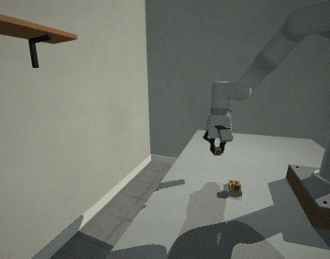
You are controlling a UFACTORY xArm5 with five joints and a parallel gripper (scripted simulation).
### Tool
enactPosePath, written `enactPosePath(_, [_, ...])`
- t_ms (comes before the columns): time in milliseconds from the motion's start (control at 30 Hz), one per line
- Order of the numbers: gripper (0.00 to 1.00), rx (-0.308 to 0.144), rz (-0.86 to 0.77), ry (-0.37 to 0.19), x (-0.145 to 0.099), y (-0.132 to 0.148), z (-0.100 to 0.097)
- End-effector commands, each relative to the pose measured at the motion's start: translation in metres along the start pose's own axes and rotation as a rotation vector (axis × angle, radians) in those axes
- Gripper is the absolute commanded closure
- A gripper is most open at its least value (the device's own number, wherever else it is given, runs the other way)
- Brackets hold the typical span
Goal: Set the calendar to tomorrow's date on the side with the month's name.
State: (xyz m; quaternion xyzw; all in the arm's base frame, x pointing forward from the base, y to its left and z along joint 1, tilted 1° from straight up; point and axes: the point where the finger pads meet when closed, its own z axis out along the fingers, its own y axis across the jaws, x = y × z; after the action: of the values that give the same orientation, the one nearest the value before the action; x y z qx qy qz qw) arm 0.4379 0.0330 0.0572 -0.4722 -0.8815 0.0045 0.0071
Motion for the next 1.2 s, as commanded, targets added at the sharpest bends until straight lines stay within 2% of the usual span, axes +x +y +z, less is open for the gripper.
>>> enactPosePath(0, [0.71,-0.004,-0.143,-0.003,0.005,0.0,-0.002])
enactPosePath(533, [0.71,-0.003,-0.643,-0.004,0.025,-0.007,-0.004])
enactPosePath(633, [0.71,-0.003,-0.648,-0.004,0.025,-0.007,-0.004])
enactPosePath(700, [0.71,-0.003,-0.778,-0.004,0.03,-0.009,-0.005])
enactPosePath(1100, [0.71,-0.001,-1.14,-0.005,0.044,-0.014,-0.006])
enactPosePath(1167, [0.71,-0.001,-1.14,-0.005,0.044,-0.014,-0.006])
